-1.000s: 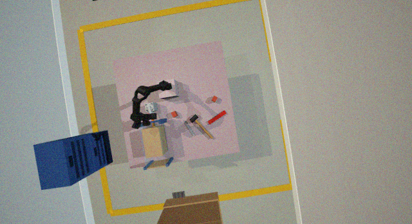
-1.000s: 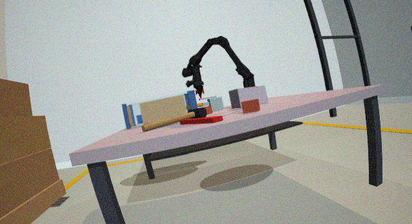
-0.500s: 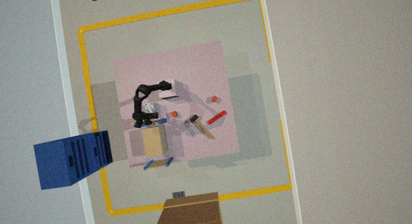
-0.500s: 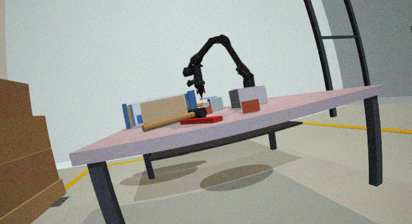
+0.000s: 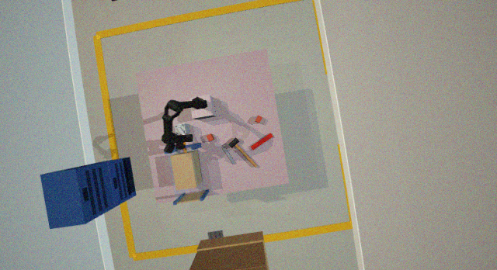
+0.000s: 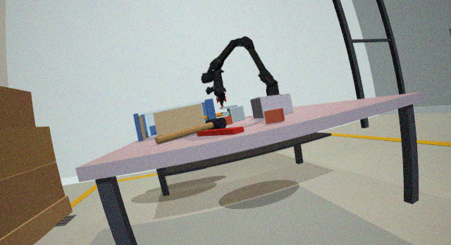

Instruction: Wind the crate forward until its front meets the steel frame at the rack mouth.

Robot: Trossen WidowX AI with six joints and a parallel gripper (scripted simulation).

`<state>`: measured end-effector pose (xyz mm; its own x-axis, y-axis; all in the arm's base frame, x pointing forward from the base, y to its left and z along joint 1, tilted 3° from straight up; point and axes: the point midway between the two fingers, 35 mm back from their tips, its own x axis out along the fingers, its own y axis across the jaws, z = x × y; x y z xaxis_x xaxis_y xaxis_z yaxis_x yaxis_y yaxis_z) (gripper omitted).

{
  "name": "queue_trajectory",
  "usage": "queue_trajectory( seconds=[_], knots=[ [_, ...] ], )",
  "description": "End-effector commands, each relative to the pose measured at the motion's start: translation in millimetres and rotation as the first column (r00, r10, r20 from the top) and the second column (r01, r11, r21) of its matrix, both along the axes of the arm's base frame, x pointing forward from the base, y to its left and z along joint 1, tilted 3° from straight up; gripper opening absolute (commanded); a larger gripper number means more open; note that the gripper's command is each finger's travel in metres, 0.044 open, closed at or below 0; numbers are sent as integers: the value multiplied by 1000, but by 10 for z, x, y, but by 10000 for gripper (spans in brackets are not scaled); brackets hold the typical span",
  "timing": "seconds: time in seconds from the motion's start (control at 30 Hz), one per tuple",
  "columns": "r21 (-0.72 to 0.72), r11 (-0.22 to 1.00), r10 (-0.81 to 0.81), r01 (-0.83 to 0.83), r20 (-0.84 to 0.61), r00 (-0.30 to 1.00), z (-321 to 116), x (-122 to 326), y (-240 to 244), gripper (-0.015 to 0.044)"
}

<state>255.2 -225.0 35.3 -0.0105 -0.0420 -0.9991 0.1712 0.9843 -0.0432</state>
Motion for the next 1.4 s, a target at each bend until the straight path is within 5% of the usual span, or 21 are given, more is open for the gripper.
queue_trajectory(
  seconds=[0.0, 1.37],
  knots=[
    [36, 999, 0, 1, -20, 1000, -16, -88, 153, 0],
    [38, 999, 0, 1, -23, 1000, -13, -476, 485, 0]
  ],
)
